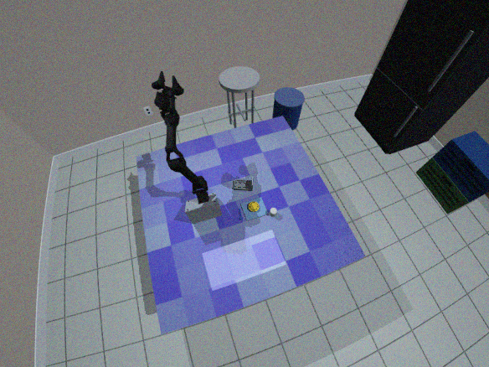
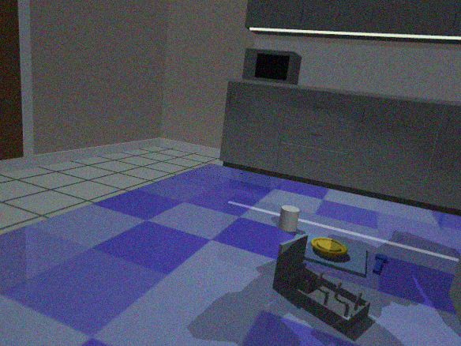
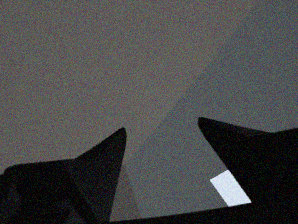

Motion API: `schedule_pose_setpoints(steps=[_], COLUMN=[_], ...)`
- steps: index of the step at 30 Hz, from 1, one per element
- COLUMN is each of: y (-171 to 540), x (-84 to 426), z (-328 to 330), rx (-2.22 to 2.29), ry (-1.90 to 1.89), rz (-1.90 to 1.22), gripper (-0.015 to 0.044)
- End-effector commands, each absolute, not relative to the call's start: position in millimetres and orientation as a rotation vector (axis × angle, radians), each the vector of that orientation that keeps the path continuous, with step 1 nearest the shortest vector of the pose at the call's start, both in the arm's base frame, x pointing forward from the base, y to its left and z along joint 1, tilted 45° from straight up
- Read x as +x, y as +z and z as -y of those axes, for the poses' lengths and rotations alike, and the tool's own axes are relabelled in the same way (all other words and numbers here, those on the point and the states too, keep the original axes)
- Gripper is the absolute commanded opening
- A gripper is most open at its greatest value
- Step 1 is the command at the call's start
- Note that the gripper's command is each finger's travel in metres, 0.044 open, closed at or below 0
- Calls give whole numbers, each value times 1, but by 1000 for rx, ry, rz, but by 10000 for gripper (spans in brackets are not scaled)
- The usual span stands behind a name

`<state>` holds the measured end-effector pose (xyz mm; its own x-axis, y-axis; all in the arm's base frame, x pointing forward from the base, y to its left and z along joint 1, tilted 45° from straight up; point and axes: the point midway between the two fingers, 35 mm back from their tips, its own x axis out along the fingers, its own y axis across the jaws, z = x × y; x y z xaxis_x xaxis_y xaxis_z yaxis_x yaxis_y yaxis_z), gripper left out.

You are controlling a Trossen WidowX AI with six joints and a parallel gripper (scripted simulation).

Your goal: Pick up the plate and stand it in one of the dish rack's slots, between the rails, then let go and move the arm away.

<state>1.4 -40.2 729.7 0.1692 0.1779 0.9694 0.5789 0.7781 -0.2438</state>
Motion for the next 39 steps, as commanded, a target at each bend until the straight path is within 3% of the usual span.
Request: schedule_pose_setpoints(steps=[1,24,39], y=[727,668,596], x=[13,122,223], z=[-1,-163,-213], rx=[-763,-1164,-1312], ry=[-253,51,289], rz=[1391,1216,934], gripper=[400,400,400])
